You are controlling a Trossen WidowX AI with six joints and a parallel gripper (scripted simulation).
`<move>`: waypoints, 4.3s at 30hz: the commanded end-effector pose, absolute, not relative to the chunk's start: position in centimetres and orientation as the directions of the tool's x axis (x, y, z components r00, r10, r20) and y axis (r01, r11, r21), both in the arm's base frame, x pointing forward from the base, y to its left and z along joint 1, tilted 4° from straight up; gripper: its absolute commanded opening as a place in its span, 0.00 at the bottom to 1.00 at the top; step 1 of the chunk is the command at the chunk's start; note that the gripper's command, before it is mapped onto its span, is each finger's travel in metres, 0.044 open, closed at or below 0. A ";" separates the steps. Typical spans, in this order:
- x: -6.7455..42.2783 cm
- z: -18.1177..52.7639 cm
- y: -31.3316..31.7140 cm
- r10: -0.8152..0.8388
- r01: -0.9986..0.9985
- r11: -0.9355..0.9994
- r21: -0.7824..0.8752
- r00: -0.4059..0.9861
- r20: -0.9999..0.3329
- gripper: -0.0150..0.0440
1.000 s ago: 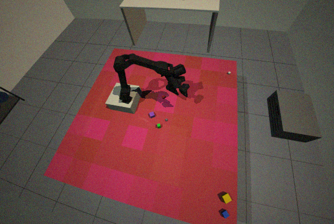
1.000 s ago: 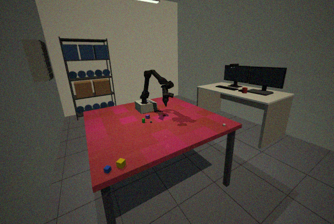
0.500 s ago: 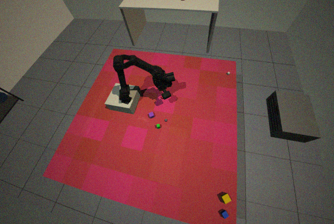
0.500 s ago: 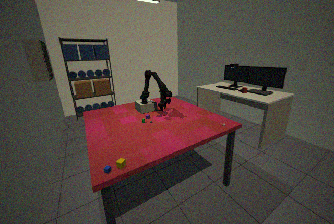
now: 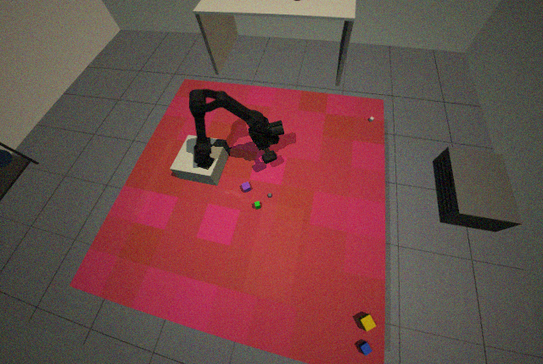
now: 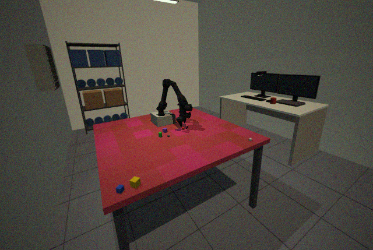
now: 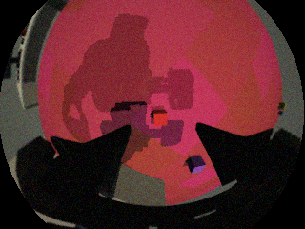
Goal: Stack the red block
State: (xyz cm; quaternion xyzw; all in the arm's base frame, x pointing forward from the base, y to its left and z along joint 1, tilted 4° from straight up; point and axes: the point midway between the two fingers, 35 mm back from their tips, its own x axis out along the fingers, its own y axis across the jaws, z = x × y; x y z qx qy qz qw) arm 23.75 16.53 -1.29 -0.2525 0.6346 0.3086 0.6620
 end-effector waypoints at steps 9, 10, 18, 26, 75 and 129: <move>23.5 -3.1 16.7 0.086 -0.727 0.683 0.064 -0.007 -0.996 1.00; 23.5 -3.3 16.7 0.086 -0.727 0.683 0.064 -0.007 -0.996 1.00; 23.4 -4.6 16.9 0.086 -0.727 0.683 0.065 -0.008 -0.996 1.00; 23.4 -5.5 16.9 0.086 -0.727 0.683 0.065 -0.008 -0.996 1.00; 23.5 -0.9 16.5 0.086 -0.727 0.683 0.064 -0.007 -0.996 0.25; 30.4 5.5 3.4 0.068 -0.720 0.693 0.042 0.007 -0.998 0.25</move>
